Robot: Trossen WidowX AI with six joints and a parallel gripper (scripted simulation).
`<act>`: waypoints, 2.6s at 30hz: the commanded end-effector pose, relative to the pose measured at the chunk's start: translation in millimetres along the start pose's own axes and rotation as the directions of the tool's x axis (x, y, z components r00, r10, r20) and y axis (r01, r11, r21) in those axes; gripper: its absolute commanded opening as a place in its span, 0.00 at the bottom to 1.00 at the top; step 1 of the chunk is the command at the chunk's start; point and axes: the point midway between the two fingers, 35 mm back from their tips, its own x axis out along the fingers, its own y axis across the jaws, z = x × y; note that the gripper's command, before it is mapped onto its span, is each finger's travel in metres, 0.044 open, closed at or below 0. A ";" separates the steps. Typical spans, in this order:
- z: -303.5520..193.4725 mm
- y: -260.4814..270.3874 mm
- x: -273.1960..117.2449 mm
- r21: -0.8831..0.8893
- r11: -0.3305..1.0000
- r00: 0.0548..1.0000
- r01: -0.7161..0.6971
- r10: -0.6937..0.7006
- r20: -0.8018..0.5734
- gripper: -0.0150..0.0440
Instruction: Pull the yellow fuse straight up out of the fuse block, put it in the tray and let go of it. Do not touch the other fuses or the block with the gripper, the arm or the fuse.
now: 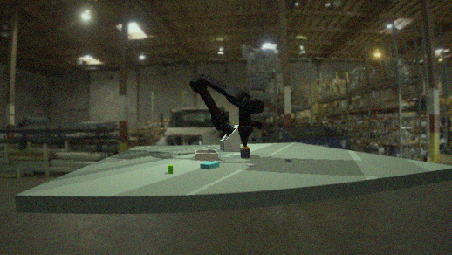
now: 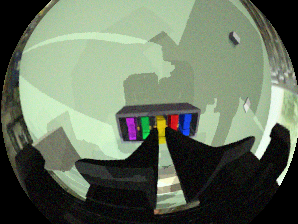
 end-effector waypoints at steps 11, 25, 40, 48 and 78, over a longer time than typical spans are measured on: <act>0.2 -0.4 -8.1 0.006 1.000 1.000 0.000 0.000 0.004 0.25; 0.2 -0.3 -14.8 0.005 1.000 1.000 0.001 -0.001 0.003 0.25; 0.0 0.0 -22.2 0.004 1.000 1.000 0.001 -0.001 0.002 0.25; -0.2 0.2 -26.1 0.003 1.000 1.000 0.002 -0.002 0.002 0.25; -68.8 -28.7 -49.6 -0.001 1.000 1.000 -0.001 0.001 0.022 0.25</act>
